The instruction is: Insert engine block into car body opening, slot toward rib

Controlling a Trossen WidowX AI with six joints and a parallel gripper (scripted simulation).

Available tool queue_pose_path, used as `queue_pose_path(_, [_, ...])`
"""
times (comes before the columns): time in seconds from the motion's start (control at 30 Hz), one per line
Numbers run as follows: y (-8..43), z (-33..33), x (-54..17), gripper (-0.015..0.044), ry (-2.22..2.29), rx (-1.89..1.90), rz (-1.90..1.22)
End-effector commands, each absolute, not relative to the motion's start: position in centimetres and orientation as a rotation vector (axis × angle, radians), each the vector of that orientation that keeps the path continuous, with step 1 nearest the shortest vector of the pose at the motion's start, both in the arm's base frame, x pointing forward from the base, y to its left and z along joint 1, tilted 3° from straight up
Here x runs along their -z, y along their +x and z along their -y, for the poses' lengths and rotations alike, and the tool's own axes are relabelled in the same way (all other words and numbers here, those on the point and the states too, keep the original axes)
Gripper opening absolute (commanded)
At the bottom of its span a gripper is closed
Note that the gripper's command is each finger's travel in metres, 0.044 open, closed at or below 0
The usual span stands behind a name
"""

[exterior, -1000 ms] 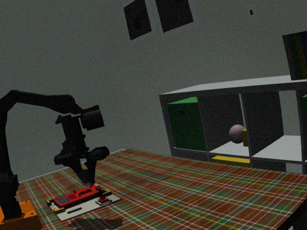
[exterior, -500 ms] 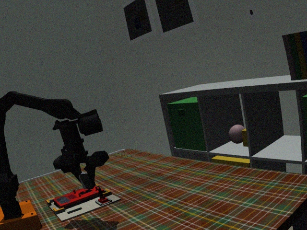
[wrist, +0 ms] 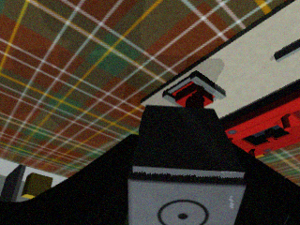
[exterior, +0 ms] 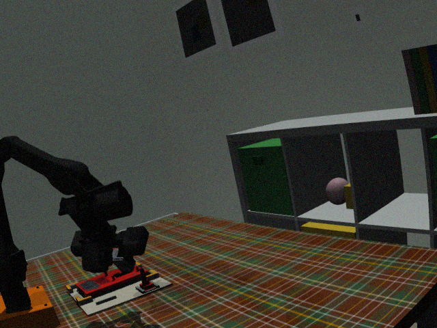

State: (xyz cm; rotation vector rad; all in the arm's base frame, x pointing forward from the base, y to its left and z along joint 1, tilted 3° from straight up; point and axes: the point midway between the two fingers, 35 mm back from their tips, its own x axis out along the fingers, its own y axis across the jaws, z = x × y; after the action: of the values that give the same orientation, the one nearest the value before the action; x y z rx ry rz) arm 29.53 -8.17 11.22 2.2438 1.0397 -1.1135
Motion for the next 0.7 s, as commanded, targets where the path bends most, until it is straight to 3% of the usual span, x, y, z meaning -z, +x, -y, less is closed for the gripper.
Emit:
queue_pose_path(0.0, [29.3,8.3,-11.1,0.0,2.317,1.004,-1.074])
queue_pose_path(0.67, [29.5,8.6,-6.6,0.0,2.35,0.952,-1.082])
